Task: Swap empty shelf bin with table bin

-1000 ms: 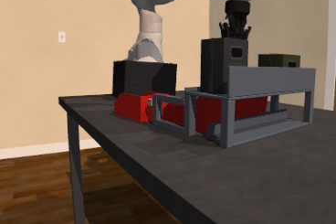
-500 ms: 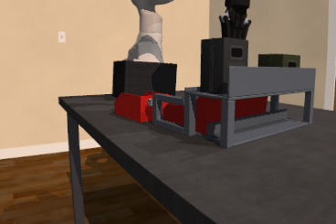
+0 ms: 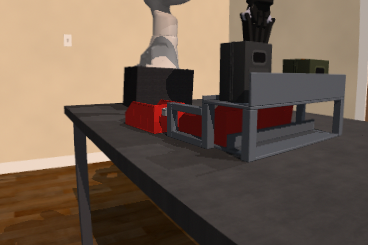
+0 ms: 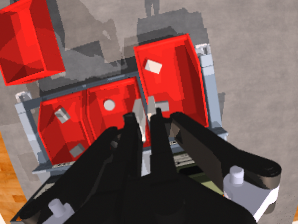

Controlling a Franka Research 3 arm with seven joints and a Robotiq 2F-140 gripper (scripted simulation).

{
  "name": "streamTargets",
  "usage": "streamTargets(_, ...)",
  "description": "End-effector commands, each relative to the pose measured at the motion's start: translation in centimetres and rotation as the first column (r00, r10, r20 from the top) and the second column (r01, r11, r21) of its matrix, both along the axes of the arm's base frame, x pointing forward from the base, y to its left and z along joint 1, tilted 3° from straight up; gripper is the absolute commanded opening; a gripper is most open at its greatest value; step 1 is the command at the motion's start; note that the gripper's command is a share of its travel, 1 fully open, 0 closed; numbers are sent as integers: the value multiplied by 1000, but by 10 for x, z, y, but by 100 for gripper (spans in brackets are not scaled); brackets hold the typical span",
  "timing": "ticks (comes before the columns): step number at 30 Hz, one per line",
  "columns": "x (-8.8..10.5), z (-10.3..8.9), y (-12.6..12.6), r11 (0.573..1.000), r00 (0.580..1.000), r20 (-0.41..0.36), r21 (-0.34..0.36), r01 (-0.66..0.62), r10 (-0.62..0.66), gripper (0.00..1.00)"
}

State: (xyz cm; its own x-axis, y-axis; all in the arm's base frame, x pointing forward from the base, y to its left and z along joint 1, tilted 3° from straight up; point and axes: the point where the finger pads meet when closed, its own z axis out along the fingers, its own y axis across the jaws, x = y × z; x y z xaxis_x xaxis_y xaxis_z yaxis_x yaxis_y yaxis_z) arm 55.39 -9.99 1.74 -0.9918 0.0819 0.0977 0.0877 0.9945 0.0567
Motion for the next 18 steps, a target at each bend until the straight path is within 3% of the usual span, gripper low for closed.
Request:
streamTargets(1, -2, 2, -1, 1000, 1000, -4, -1, -7, 7, 6)
streamTargets(16, -2, 4, -1, 1000, 1000, -4, -1, -7, 7, 6)
streamTargets(17, -2, 4, -1, 1000, 1000, -4, -1, -7, 7, 0)
streamTargets(18, -2, 4, -1, 1000, 1000, -4, -1, -7, 7, 0)
